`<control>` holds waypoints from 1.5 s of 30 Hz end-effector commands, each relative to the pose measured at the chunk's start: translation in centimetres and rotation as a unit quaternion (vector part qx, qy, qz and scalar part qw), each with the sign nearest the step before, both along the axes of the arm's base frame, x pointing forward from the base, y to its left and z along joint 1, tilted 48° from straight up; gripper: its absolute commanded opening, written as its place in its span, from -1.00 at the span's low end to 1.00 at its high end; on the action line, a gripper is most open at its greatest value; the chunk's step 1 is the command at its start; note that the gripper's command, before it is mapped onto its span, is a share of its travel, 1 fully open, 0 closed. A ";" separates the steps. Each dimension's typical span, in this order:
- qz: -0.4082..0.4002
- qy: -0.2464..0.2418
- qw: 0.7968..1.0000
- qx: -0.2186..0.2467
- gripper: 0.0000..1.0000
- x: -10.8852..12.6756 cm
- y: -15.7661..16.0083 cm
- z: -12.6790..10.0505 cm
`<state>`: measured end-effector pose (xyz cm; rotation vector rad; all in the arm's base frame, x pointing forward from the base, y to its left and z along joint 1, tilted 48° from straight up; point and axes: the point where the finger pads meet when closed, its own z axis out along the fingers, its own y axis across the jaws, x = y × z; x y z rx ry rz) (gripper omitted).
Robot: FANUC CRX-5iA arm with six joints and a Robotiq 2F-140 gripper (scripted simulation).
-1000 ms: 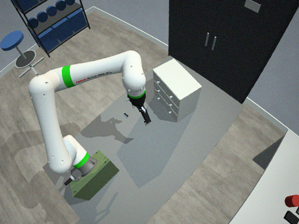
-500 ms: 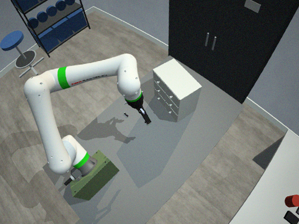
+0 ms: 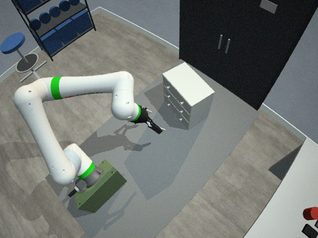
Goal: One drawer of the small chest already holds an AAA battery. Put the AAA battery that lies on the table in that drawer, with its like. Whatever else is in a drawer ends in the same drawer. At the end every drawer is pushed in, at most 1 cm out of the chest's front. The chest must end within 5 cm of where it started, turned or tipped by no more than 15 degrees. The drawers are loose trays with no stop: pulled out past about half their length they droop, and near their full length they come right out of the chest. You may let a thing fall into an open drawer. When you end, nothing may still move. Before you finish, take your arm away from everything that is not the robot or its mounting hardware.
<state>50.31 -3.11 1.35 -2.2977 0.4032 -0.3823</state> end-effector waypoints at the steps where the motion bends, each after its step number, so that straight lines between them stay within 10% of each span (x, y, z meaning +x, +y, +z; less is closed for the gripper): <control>1: -0.075 -0.065 0.995 -0.020 1.00 1.4 0.9 -1.4; 19: -0.208 -0.187 0.959 -0.051 1.00 4.2 3.1 -4.0; 45: -0.266 -0.239 0.932 -0.065 1.00 5.5 3.9 -5.2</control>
